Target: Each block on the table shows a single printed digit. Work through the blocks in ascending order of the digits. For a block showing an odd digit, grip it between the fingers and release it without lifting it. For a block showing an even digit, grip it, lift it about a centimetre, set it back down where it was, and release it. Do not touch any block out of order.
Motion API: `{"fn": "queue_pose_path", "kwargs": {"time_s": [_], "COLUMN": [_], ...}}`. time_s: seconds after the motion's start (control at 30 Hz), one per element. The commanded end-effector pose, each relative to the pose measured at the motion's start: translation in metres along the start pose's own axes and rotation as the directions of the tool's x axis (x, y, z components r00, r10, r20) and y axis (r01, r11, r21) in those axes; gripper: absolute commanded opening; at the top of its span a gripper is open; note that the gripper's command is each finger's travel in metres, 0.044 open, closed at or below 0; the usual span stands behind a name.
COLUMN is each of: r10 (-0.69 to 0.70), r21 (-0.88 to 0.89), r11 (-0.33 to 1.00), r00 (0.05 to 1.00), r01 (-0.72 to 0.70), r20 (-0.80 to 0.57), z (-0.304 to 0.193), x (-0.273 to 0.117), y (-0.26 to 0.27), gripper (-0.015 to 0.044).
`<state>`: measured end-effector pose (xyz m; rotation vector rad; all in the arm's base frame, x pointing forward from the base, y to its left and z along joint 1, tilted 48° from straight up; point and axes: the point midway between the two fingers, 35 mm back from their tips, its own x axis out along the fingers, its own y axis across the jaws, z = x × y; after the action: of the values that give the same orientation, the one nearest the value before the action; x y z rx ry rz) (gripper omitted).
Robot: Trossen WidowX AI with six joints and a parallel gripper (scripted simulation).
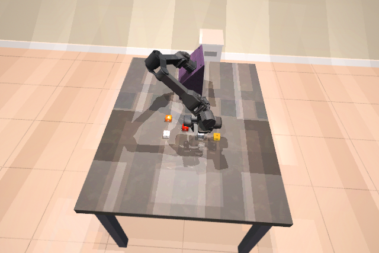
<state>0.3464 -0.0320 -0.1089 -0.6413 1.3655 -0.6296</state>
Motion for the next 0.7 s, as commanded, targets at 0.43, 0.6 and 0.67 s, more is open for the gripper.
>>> {"fn": "queue_pose_path", "kwargs": {"time_s": [0.43, 0.6, 0.67], "r10": [-0.007, -0.007, -0.007], "r21": [-0.006, -0.006, -0.006], "r11": [1.0, 1.0, 1.0], "r00": [1.0, 1.0, 1.0], "r01": [0.007, 0.007, 0.007], "r20": [-0.006, -0.006, -0.006], "z": [-0.003, -0.003, -0.003], "x": [0.022, 0.022, 0.022], "y": [-0.002, -0.002, -0.002], "gripper": [0.0348, 0.0216, 0.0164]}}
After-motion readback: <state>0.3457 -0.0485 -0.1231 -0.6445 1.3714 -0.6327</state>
